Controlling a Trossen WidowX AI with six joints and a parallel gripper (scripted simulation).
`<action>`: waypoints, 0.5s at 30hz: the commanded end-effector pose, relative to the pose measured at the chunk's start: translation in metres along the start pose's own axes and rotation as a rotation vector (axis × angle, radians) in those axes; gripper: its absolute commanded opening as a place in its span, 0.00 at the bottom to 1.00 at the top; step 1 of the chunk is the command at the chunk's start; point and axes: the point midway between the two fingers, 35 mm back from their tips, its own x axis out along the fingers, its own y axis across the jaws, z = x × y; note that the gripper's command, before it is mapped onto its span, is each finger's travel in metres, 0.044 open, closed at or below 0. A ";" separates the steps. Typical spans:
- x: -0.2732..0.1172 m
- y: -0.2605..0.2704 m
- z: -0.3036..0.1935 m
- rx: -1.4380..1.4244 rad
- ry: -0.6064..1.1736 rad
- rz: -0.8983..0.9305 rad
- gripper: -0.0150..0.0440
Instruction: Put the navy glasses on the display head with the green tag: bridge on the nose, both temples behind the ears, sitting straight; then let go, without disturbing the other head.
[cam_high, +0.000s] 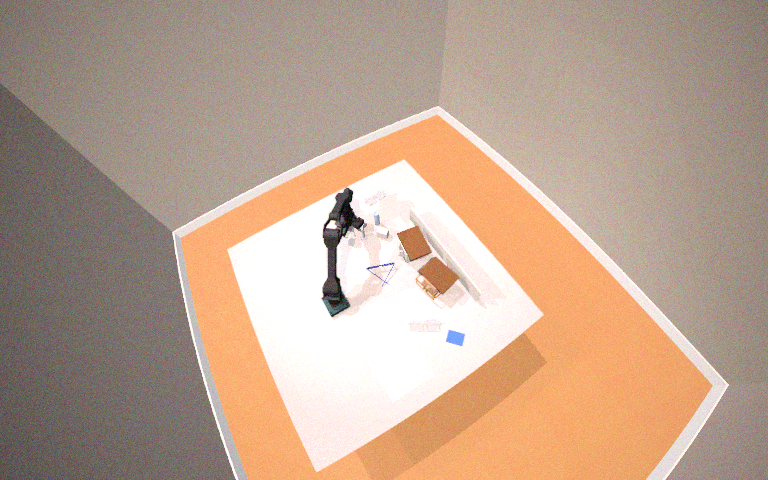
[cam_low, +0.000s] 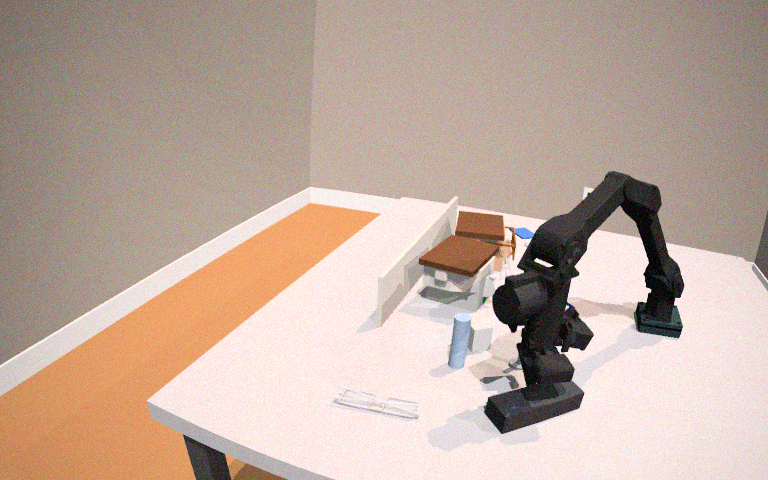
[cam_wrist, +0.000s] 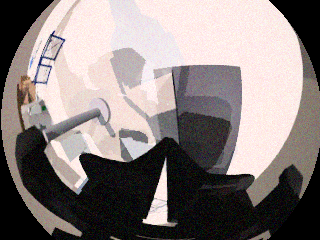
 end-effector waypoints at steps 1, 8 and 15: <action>0.001 -0.003 0.000 0.003 -0.003 0.000 0.25; 0.001 -0.008 0.000 0.003 -0.003 -0.001 0.25; 0.001 -0.013 0.000 0.003 -0.003 -0.001 0.25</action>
